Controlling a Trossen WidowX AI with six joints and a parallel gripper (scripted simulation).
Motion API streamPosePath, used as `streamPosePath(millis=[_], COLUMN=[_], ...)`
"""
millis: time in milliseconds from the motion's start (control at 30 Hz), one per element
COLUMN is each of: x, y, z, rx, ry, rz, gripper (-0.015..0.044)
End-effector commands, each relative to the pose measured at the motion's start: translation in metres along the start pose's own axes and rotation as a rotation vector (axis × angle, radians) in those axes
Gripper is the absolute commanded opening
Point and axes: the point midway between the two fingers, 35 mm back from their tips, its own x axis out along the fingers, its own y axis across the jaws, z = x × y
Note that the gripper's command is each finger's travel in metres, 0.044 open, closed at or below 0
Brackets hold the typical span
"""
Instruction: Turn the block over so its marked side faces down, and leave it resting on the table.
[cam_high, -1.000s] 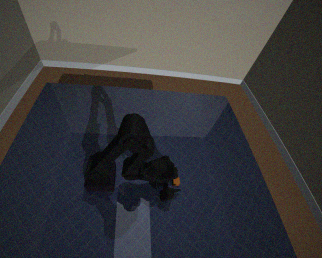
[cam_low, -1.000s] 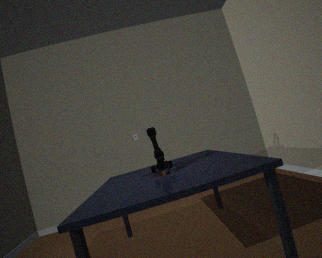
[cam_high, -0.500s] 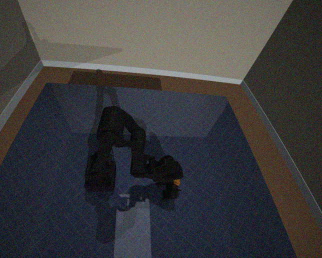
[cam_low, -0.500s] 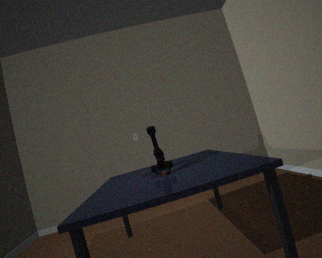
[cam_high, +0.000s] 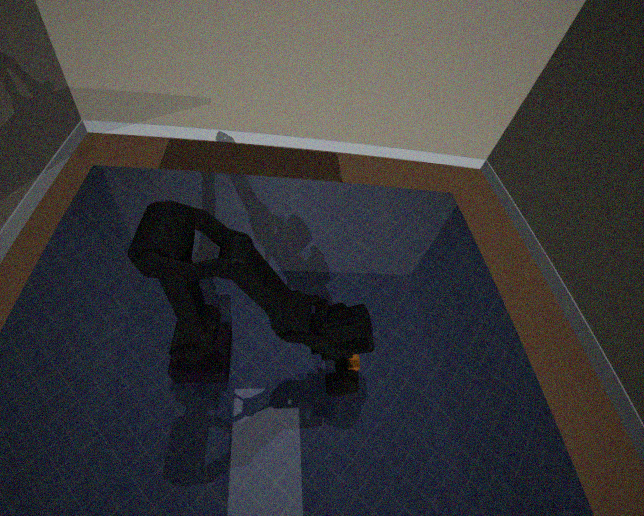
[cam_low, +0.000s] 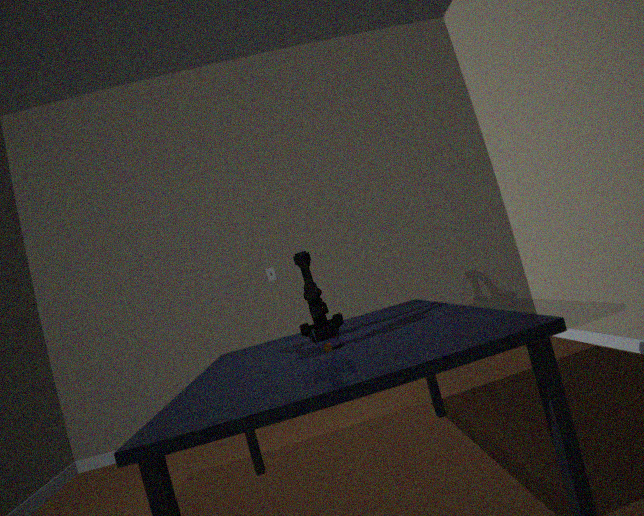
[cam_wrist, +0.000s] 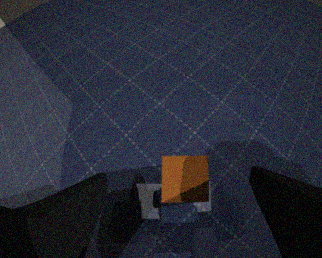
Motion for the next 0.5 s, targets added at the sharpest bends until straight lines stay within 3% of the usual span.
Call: streamPosePath(millis=[0, 333, 467], x=[-0.046, -0.046, -0.041], y=[-0.001, -0.001, 0.001], z=[0.014, 0.014, 0.025], rx=[-0.003, -0.002, 0.010], ry=[0.108, 0.114, 0.236], rz=[-0.015, -0.014, -0.001], gripper=[0.0440, 0.0440, 0.0440])
